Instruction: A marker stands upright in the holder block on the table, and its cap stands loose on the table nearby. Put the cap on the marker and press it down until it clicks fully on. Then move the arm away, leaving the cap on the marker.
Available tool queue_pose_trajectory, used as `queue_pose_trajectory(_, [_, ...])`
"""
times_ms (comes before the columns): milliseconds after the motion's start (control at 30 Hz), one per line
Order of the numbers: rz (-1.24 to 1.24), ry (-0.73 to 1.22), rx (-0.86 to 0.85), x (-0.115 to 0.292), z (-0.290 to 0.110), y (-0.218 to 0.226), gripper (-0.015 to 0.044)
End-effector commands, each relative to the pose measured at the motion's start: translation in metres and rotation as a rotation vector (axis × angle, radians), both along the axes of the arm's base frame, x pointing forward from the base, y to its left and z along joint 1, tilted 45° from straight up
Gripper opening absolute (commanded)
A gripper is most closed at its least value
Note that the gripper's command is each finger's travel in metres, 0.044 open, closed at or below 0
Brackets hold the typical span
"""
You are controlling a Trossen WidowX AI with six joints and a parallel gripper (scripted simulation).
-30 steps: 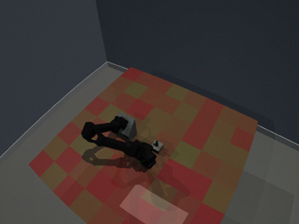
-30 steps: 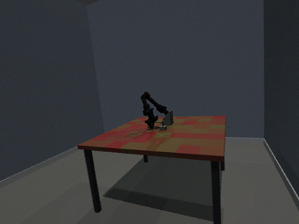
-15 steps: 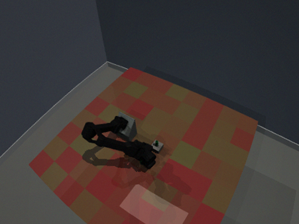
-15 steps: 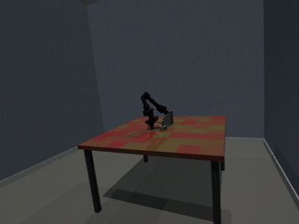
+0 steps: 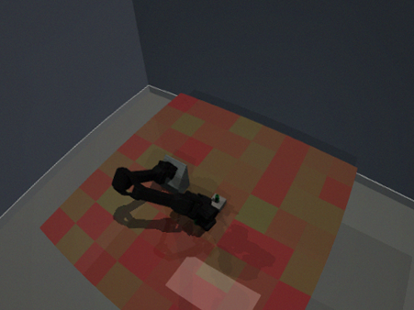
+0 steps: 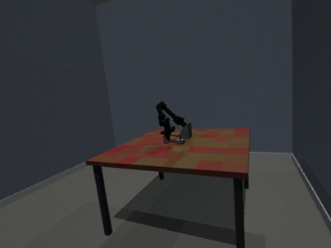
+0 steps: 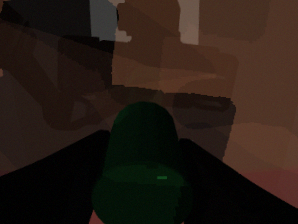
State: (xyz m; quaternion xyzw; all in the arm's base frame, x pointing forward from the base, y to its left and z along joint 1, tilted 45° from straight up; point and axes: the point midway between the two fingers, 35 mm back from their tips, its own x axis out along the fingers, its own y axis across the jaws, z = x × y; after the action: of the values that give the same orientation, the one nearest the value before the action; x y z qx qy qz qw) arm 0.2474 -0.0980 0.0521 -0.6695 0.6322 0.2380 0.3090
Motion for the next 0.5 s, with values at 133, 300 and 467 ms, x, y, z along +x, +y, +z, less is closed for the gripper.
queue_pose_trajectory(133, [-0.003, -0.008, -0.003, -0.001, 0.014, 0.011, 0.0000])
queue_pose_trajectory(300, [-0.003, -0.008, -0.004, -0.003, 0.023, 0.019, 0.0000])
queue_pose_trajectory(467, [-0.003, -0.008, -0.005, -0.004, 0.027, 0.023, 0.0000])
